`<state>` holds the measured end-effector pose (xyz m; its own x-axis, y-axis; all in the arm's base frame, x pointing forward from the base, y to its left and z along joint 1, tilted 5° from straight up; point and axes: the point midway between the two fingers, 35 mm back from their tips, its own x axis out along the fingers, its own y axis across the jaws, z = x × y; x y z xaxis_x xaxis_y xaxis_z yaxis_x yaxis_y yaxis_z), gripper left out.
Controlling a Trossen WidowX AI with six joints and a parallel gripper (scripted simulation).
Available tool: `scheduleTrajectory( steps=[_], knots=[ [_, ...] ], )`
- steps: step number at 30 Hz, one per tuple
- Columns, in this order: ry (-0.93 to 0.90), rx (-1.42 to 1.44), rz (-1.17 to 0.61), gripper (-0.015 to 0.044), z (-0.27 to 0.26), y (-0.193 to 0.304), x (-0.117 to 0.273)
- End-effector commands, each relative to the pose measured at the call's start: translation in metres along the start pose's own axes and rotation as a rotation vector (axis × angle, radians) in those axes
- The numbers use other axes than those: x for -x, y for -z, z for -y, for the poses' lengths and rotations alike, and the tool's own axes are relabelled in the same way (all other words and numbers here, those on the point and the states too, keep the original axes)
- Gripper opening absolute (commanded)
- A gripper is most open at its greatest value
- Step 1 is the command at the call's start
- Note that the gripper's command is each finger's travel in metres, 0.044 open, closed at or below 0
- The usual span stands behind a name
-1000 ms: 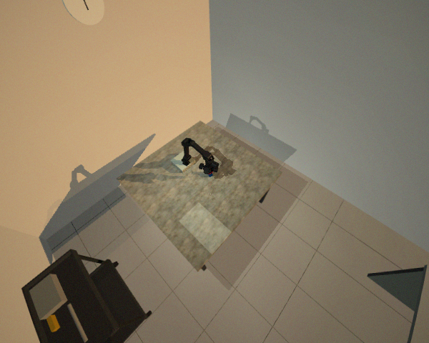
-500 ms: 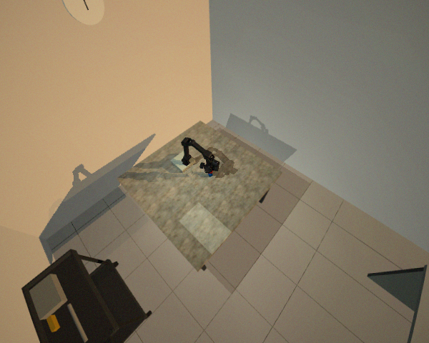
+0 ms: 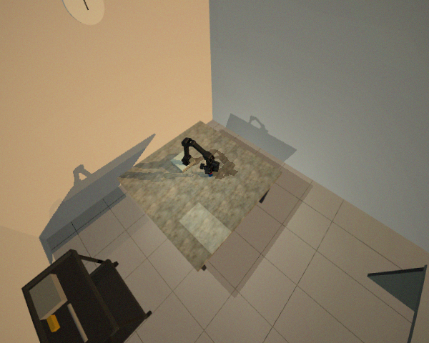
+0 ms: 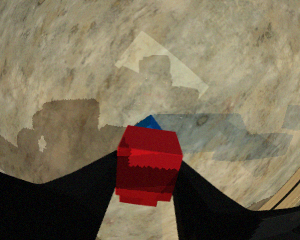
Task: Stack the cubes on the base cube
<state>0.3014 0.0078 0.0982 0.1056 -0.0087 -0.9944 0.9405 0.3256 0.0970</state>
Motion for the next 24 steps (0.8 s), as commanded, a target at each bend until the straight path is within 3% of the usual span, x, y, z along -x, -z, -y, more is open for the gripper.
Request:
scheduleTrajectory(
  steps=[1,11,24],
  knots=[
    [0.003,-0.001,0.002,0.0105,0.0,-0.001,-0.006],
    [0.001,-0.016,-0.008,0.0105,-0.001,-0.001,-0.029],
    [0.001,-0.016,-0.008,0.0105,-0.001,-0.001,-0.03]
  ],
)
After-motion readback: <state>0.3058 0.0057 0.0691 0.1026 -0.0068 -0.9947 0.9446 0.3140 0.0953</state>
